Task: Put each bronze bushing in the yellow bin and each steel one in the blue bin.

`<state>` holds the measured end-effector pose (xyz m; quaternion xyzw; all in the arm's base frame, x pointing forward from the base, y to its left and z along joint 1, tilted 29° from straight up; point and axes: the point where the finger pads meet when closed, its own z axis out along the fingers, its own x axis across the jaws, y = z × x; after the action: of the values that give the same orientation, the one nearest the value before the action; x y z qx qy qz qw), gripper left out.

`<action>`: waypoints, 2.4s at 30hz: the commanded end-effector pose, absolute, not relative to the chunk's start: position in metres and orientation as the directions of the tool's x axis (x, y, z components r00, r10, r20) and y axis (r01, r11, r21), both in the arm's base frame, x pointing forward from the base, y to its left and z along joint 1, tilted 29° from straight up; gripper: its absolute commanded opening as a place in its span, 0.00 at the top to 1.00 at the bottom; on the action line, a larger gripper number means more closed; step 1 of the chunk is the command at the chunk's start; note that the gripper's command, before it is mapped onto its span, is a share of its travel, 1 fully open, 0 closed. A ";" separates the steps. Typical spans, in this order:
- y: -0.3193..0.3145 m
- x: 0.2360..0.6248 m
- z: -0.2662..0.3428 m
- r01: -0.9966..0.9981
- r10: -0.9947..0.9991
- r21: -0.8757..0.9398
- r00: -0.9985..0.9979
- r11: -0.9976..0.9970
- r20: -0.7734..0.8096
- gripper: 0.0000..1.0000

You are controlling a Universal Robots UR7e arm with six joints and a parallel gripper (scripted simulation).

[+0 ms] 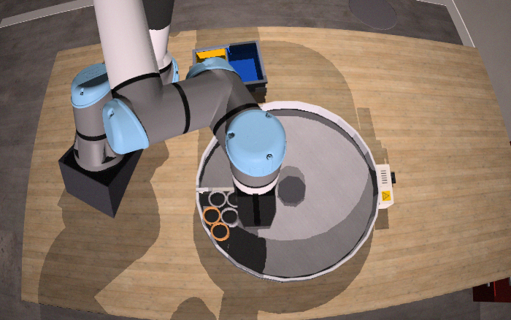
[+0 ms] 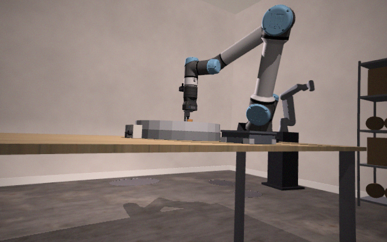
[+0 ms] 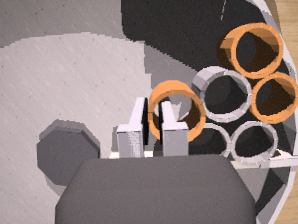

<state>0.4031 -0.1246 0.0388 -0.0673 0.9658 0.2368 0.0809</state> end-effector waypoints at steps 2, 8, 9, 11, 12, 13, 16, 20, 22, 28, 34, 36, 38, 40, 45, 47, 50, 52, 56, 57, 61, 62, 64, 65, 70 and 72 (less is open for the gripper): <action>-0.127 0.403 0.041 -0.168 -0.092 0.443 -0.978 0.880 -0.189 1.00; -0.127 0.403 0.043 -0.168 -0.092 0.445 -0.978 0.880 -0.189 1.00; -0.127 0.403 0.043 -0.168 -0.092 0.445 -0.978 0.880 -0.189 1.00; -0.127 0.403 0.043 -0.168 -0.092 0.445 -0.978 0.880 -0.189 1.00; -0.128 0.403 0.043 -0.168 -0.092 0.444 -0.978 0.880 -0.189 1.00; -0.128 0.403 0.044 -0.168 -0.092 0.444 -0.978 0.880 -0.189 1.00; -0.130 0.402 0.046 -0.168 -0.092 0.443 -0.978 0.880 -0.189 1.00; -0.130 0.402 0.046 -0.168 -0.092 0.443 -0.978 0.880 -0.189 1.00; -0.130 0.402 0.046 -0.168 -0.092 0.443 -0.978 0.880 -0.189 1.00; -0.129 0.402 0.046 -0.168 -0.092 0.445 -0.978 0.879 -0.189 1.00; -0.130 0.402 0.048 -0.168 -0.092 0.445 -0.978 0.880 -0.189 1.00; -0.130 0.402 0.048 -0.168 -0.092 0.445 -0.978 0.880 -0.189 1.00; -0.131 0.402 0.049 -0.168 -0.092 0.444 -0.978 0.880 -0.189 1.00; -0.132 0.402 0.051 -0.168 -0.092 0.444 -0.978 0.880 -0.189 1.00; -0.132 0.402 0.051 -0.168 -0.092 0.443 -0.978 0.880 -0.189 1.00; -0.132 0.402 0.051 -0.168 -0.092 0.443 -0.978 0.880 -0.189 1.00; -0.132 0.402 0.051 -0.168 -0.092 0.443 -0.978 0.880 -0.189 1.00; -0.132 0.402 0.051 -0.168 -0.092 0.443 -0.978 0.880 -0.189 1.00; -0.132 0.402 0.052 -0.168 -0.092 0.445 -0.978 0.879 -0.189 1.00; -0.132 0.401 0.053 -0.168 -0.092 0.445 -0.978 0.880 -0.189 1.00; -0.133 0.401 0.053 -0.168 -0.092 0.445 -0.978 0.880 -0.189 1.00; -0.133 0.401 0.054 -0.168 -0.092 0.444 -0.978 0.880 -0.189 1.00; -0.134 0.401 0.055 -0.168 -0.092 0.444 -0.978 0.880 -0.189 1.00; -0.135 0.401 0.056 -0.168 -0.092 0.444 -0.978 0.880 -0.189 1.00; -0.135 0.401 0.057 -0.168 -0.092 0.443 -0.978 0.880 -0.189 1.00; -0.135 0.401 0.057 -0.168 -0.092 0.443 -0.978 0.880 -0.189 1.00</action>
<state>0.4009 -0.1326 0.0539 -0.0672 0.9658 0.2370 0.0808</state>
